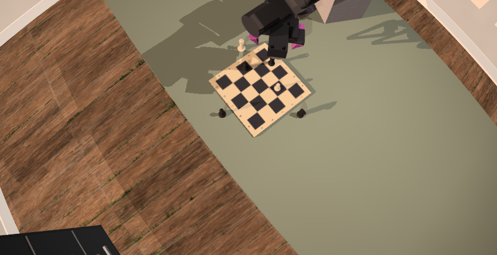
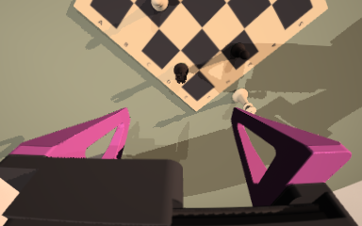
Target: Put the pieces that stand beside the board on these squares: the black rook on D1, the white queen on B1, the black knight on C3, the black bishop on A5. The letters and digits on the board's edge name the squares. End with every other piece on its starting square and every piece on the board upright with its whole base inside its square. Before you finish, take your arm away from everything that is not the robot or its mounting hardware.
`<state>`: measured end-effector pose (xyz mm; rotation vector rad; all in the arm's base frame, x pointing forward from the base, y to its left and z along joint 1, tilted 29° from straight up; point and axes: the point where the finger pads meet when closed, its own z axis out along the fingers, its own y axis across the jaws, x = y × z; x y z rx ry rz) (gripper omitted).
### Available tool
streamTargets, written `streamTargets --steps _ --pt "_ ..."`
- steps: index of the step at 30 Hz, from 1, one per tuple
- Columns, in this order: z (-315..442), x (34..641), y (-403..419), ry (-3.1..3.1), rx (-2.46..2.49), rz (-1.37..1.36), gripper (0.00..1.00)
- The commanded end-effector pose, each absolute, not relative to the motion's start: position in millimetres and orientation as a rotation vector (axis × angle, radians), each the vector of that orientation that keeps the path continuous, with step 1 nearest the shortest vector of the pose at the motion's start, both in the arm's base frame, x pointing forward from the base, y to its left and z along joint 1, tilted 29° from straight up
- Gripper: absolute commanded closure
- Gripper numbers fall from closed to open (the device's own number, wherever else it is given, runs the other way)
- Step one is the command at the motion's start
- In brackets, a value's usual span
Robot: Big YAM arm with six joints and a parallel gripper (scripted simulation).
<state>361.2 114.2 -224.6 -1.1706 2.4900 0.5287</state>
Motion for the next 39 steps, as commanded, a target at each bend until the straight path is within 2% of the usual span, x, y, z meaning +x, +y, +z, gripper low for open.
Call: streamTargets --steps 1,6,11,16,17,39 --pt "-222 363 113 2.479 -1.176 0.526 0.0" --pt "-230 366 101 2.5 -1.159 0.534 0.0" --pt "-250 404 39 2.499 -1.153 0.534 0.0" --pt "-256 414 19 2.496 -1.15 0.534 0.0" --pt "-256 413 32 2.48 -1.194 0.544 0.6" --pt "-250 414 24 2.484 -1.167 0.525 0.6"
